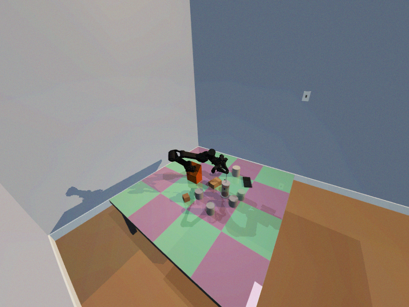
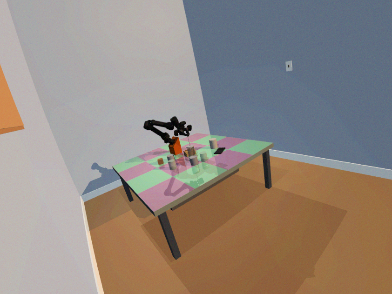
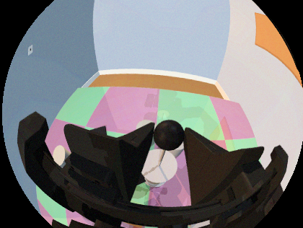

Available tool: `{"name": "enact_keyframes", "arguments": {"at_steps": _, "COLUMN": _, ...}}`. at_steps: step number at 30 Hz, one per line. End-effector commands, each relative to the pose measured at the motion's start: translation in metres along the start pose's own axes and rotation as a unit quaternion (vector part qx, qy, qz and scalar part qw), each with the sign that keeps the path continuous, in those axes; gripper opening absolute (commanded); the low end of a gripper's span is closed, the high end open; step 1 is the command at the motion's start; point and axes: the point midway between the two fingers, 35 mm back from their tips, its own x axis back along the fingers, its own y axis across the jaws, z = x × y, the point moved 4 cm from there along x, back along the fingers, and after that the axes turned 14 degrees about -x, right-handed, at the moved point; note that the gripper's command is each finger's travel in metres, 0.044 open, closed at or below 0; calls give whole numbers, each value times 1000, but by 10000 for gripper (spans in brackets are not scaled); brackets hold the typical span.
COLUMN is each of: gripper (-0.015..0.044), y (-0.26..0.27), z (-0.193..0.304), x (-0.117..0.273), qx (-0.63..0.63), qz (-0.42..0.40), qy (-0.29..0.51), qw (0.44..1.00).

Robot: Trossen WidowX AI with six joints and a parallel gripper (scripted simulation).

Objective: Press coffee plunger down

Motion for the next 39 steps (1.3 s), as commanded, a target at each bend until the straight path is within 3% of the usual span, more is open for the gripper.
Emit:
{"name": "enact_keyframes", "arguments": {"at_steps": 1, "gripper": 126, "y": -3, "z": 19, "x": -9, "qx": 12, "qz": 4, "qy": 19, "qw": 1000}}
{"name": "enact_keyframes", "arguments": {"at_steps": 39, "gripper": 126, "y": -16, "z": 65, "x": -47, "qx": 14, "qz": 6, "qy": 16, "qw": 1000}}
